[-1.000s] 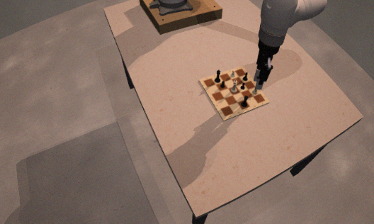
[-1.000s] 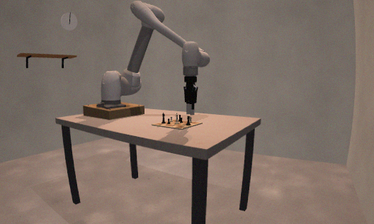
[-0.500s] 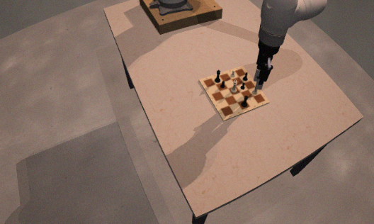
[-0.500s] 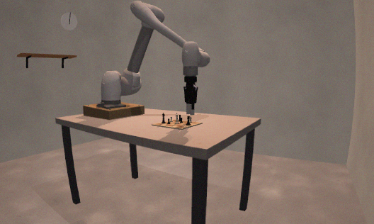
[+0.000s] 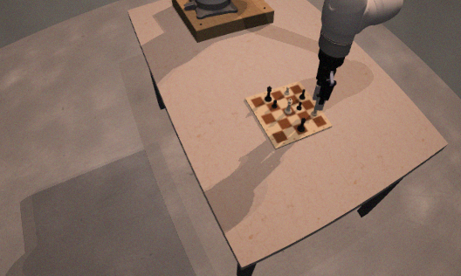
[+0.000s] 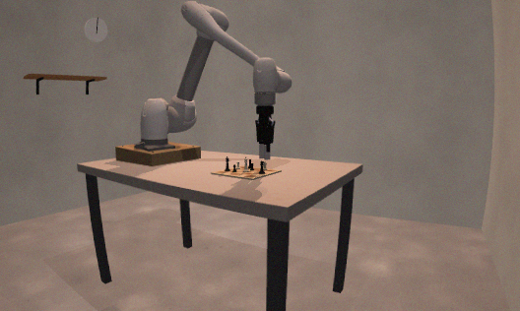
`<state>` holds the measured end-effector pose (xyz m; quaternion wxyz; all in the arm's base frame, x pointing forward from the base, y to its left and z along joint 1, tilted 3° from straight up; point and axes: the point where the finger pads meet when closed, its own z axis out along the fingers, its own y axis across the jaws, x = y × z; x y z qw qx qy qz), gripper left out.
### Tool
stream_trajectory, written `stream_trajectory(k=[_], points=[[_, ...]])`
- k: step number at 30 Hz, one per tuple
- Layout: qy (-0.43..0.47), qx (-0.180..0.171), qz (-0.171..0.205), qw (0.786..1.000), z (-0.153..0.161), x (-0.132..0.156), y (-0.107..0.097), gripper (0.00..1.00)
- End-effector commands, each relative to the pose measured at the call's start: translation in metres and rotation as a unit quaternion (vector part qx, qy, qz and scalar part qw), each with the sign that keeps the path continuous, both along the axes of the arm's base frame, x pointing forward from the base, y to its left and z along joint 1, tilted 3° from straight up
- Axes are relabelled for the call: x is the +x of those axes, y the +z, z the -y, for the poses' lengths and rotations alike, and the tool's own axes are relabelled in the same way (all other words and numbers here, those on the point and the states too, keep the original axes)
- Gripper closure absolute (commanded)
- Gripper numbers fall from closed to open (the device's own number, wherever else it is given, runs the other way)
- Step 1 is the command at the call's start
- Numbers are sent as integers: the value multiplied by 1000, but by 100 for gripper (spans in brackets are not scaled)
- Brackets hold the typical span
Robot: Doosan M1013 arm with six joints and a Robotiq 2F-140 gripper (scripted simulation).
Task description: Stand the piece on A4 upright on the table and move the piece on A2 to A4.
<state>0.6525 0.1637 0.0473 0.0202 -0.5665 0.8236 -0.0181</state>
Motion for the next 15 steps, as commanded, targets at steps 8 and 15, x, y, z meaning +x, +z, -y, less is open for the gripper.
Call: stream_trajectory(k=[8,15], points=[[0,0,0,1000,0,0,-3,77],[0,0,0,1000,0,1,-11,77]])
